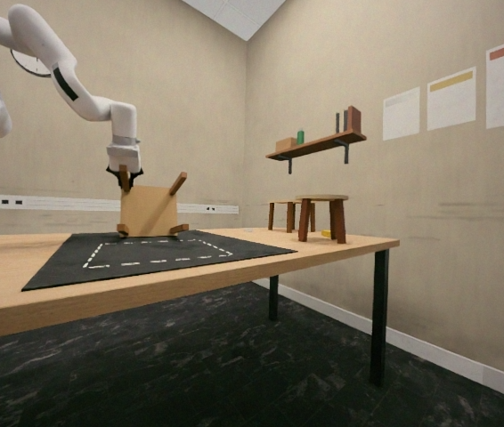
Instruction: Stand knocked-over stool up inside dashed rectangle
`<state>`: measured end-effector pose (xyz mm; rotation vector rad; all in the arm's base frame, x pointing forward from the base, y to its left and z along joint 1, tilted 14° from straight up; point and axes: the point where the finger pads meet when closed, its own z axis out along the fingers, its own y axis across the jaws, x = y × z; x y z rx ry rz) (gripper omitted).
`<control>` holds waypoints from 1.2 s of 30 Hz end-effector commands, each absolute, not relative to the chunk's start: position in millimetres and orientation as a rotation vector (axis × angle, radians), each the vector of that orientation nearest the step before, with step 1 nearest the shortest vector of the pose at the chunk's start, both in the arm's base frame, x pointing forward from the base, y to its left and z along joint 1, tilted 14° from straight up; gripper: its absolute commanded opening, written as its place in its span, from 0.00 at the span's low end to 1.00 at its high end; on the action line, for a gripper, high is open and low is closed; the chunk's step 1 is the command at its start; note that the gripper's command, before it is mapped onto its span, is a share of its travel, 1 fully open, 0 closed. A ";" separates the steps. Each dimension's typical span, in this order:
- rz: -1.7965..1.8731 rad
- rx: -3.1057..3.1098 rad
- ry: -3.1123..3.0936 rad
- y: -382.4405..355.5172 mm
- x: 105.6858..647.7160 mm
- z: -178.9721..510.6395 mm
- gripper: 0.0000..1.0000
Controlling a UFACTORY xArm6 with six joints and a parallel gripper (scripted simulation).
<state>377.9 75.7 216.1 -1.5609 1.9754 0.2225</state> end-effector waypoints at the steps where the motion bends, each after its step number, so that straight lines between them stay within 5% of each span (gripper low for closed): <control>1: 0.236 -1.553 1.958 71.6 378.0 216.6 0.25; 36: 0.274 -1.533 1.924 61.9 376.3 213.9 0.25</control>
